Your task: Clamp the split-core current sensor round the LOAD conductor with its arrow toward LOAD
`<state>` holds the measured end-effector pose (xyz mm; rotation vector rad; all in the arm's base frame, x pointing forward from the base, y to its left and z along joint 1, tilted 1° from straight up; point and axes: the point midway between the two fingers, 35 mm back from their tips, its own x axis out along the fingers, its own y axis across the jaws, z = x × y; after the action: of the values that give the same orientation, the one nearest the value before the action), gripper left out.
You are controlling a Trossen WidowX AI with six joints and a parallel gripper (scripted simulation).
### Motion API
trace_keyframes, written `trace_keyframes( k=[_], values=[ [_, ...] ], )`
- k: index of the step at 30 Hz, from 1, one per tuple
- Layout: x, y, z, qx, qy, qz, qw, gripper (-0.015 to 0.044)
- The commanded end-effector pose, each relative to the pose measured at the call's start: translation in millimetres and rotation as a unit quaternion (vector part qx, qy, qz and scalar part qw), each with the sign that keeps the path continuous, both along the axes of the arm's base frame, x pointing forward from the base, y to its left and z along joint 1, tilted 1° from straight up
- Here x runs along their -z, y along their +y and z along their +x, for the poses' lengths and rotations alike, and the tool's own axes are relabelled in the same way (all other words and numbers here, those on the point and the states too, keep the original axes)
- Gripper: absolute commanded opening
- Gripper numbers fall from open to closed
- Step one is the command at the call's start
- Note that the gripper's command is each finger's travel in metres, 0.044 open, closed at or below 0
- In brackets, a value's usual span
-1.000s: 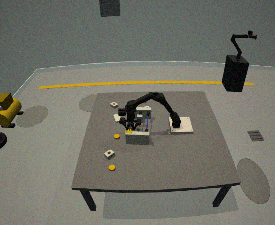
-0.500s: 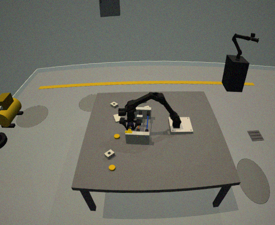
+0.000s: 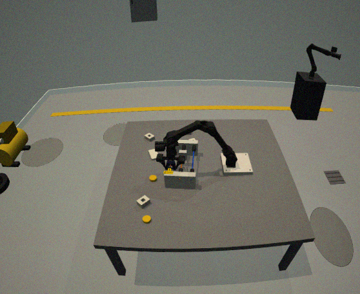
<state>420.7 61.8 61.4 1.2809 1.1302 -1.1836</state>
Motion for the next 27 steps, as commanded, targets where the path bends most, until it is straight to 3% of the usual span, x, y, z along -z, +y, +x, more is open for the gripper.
trace_keyframes(
  k=[1, 18, 27],
  values=[
    [-0.4, 0.0, 0.0, 0.0, 0.0, 0.0, 1.0, 0.0],
    [-15.3, 0.0, 0.0, 0.0, -0.097, -0.004, 0.995, 0.0],
    [-13.1, 0.8, -0.5, -0.001, -0.092, -0.003, 0.996, 0.0]
  ],
)
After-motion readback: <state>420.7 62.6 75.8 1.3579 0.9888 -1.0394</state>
